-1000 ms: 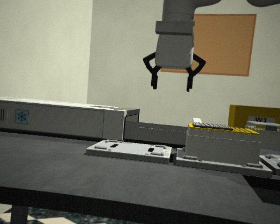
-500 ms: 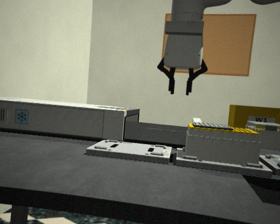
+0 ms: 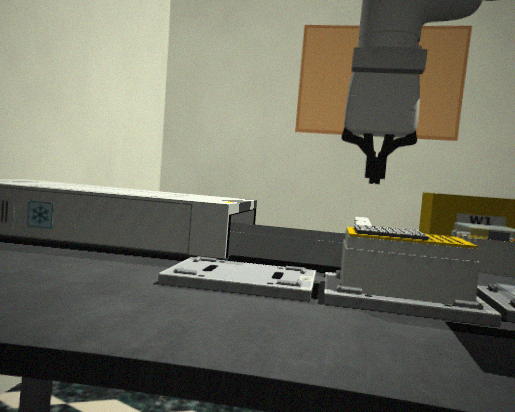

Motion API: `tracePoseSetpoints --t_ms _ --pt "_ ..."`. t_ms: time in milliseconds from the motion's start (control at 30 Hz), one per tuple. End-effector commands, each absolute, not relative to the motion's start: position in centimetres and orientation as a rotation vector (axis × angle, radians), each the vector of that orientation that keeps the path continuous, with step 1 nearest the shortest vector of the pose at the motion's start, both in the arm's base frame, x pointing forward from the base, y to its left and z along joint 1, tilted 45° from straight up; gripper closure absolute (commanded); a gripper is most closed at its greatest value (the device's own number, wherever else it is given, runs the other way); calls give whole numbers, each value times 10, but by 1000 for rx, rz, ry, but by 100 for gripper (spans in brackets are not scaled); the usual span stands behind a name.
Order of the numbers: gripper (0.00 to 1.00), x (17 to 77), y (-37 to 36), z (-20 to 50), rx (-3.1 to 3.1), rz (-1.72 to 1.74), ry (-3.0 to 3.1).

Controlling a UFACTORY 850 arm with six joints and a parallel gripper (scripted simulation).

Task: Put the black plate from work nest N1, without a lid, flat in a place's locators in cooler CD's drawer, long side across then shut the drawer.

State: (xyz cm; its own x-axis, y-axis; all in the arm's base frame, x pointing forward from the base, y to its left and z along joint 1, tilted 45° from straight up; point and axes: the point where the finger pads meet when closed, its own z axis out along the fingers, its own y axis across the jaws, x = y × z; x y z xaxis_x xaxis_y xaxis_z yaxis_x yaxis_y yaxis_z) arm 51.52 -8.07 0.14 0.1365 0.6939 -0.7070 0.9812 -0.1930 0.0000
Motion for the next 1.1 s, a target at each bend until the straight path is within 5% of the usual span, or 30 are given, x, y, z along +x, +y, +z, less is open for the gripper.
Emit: tracePoseSetpoints --t_ms 0,1067 --pt "100 495 -78 0 1949 -803 1603" --pt "100 448 -84 -15 1949 -803 1603"
